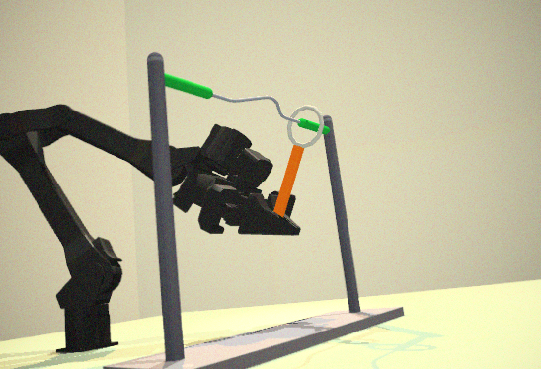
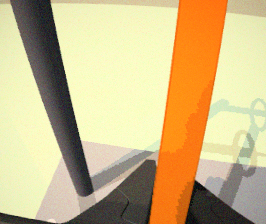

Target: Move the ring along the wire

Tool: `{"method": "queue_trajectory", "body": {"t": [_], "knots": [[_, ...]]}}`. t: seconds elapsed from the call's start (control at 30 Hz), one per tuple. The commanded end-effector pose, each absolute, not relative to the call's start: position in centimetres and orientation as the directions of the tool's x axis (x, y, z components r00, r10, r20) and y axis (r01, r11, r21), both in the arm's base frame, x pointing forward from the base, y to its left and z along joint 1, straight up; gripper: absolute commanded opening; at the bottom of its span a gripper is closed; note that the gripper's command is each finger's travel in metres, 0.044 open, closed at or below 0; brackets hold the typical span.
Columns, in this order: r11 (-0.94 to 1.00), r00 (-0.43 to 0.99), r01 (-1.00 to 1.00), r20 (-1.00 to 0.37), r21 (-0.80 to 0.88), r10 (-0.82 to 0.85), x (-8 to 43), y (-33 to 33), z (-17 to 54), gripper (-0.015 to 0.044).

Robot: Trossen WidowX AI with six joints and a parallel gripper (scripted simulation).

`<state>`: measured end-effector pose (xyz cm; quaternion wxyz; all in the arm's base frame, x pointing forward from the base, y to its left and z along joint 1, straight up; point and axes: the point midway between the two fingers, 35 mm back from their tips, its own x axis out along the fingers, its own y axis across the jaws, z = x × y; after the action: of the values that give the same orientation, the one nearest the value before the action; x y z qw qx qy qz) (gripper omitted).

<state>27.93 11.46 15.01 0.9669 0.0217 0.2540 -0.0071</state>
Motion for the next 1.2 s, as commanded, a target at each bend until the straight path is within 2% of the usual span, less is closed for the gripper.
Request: {"method": "queue_trajectory", "body": {"t": [0.0, 1.17], "knots": [[0.998, 0.875, 0.030, -0.483, 0.046, -0.004, 28.1, 11.9, 15.3, -0.0150], [0.998, 0.876, 0.028, -0.482, 0.048, -0.002, 28.2, 12.3, 13.4, -0.0150]]}}
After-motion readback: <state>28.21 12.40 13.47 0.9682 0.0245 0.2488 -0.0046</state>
